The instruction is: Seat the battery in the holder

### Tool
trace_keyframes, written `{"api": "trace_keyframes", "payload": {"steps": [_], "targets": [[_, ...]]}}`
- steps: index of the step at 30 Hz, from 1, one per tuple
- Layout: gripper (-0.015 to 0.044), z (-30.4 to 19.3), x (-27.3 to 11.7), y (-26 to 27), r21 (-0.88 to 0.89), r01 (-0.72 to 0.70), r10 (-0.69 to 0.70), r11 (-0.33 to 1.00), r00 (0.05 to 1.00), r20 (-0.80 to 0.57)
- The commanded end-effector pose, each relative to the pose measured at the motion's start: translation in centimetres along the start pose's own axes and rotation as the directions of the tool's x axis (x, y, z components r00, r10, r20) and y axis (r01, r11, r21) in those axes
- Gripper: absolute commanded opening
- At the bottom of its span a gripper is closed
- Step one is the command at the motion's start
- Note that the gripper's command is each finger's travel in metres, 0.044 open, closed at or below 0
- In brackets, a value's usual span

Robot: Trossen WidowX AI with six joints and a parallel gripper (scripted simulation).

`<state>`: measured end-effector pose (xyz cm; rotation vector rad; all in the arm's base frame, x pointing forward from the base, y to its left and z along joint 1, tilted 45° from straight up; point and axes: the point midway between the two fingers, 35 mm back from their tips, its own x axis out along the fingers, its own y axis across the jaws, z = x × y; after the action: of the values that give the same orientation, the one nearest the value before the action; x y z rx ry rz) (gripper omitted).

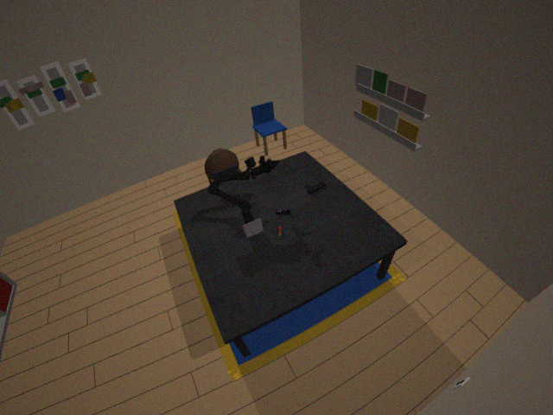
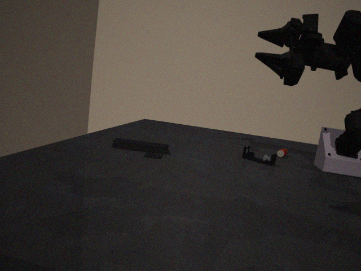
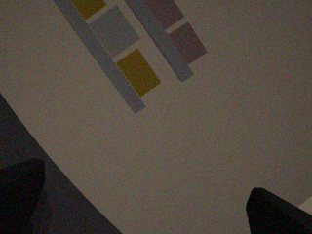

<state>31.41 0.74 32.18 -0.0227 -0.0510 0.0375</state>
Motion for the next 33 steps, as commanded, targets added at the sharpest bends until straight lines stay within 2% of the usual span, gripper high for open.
{"api": "trace_keyframes", "payload": {"steps": [1,3,6,9,12,18,22,26,30,33], "targets": [[0.0374,-0.3,0.2,-0.1,-0.012,0.002,-0.002,1.0,1.0,-0.013],[0.0321,-2.8,1.3,-1.0,-0.105,0.004,-0.016,0.995,0.993,-0.115],[0.025,-8.8,2.9,-3.3,-0.28,-0.058,-0.043,0.958,0.939,-0.342],[0.025,-13.8,3.1,-5.2,-0.368,-0.167,-0.052,0.915,0.856,-0.515],[0.025,-19.1,2.3,-7.2,-0.394,-0.32,-0.039,0.861,0.732,-0.68],[0.025,-27.3,-1.1,-9.6,-0.27,-0.591,0.053,0.76,0.47,-0.881],[0.025,-31.8,-4.5,-10.4,-0.106,-0.728,0.165,0.677,0.291,-0.942],[0.025,-35.4,-8.4,-10.3,0.085,-0.82,0.321,0.565,0.124,-0.939],[0.025,-38.0,-12.5,-9.4,0.249,-0.869,0.506,0.428,0.002,-0.863],[0.025,-39.1,-15.2,-8.3,0.324,-0.892,0.651,0.315,-0.045,-0.758]]}}
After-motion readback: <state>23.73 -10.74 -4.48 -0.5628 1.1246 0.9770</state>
